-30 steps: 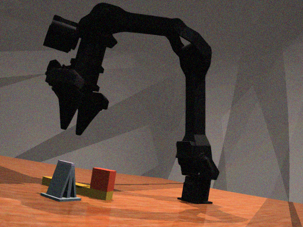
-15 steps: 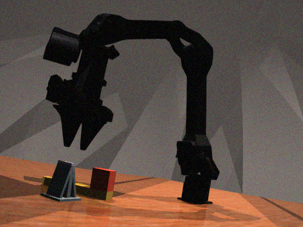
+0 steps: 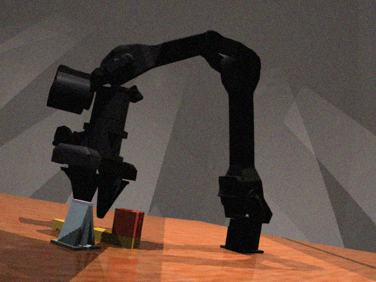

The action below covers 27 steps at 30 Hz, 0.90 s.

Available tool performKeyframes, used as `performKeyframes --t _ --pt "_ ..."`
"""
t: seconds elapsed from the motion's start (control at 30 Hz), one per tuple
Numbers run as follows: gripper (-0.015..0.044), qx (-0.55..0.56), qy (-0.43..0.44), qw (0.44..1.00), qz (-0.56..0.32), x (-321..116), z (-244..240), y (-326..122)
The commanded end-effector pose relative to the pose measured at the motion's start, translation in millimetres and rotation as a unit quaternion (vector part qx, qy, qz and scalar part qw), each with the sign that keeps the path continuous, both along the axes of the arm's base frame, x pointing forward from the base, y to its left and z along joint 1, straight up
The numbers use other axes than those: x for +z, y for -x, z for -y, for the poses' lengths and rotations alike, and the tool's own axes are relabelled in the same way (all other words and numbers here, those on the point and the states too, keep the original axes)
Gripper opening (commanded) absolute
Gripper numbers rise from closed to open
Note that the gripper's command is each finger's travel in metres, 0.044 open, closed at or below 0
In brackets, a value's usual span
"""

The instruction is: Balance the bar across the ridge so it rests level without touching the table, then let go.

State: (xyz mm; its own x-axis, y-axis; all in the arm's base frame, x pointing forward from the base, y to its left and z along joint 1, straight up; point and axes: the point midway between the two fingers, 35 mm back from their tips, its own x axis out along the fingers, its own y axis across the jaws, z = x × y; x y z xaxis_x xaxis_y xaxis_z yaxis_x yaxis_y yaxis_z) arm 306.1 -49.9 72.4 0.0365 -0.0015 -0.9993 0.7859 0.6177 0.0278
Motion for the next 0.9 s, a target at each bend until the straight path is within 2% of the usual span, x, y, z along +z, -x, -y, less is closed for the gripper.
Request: performKeyframes --t 0.0,0.37,0.83,0.87 --pt "0.0315 -0.002 0.001 1.0 -0.005 -7.4 0.3 2.0" --pt "0.0315 -0.002 0.001 1.0 -0.005 -24.3 0.3 1.9" --pt "0.0315 -0.002 0.001 1.0 -0.005 -24.6 0.3 1.9" --pt "0.0289 0.0 -0.001 1.0 -0.004 -23.8 -0.3 1.7"
